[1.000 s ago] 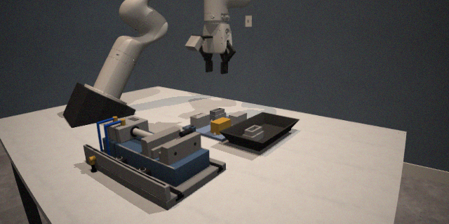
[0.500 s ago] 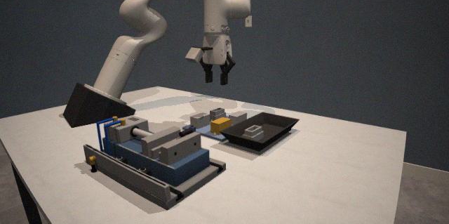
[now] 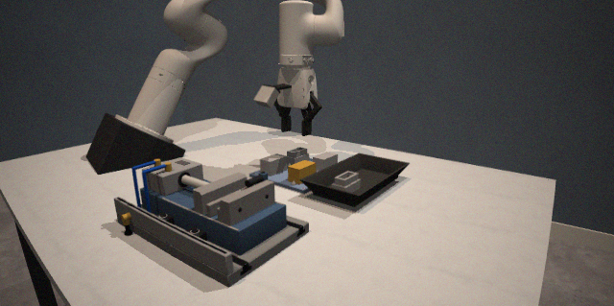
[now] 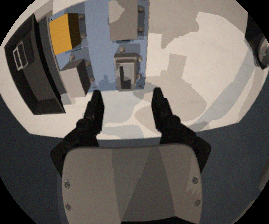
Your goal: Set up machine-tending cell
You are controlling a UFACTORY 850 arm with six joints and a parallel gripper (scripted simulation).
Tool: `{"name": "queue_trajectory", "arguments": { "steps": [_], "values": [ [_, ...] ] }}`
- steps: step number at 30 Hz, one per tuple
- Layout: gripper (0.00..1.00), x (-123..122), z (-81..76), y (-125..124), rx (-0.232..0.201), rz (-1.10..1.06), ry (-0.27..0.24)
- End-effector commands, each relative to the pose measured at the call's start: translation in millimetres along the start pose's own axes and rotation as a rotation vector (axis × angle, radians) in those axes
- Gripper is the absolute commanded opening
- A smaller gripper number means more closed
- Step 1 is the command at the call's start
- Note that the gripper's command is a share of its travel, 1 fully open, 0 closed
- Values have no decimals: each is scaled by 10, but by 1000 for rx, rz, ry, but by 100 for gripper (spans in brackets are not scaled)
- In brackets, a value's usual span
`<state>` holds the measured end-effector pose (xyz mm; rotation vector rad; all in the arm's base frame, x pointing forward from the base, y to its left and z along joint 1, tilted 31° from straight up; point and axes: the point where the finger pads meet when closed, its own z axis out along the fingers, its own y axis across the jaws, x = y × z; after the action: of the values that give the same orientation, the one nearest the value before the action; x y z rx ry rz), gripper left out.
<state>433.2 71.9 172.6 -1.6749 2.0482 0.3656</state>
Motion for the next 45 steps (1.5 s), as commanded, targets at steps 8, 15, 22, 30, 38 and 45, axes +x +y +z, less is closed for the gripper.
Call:
{"name": "queue_trajectory", "arguments": {
  "steps": [8,15,22,30,38,45],
  "values": [
    [69,-7,284,-20,5,-1,-4],
    [69,-8,369,-20,5,-1,-4],
    [69,-8,384,-20,5,-1,-4],
    [69,-8,384,-20,5,-1,-4],
    [69,-8,384,-21,5,-1,-4],
    [69,-9,384,-26,5,-1,-4]
  ]
}}
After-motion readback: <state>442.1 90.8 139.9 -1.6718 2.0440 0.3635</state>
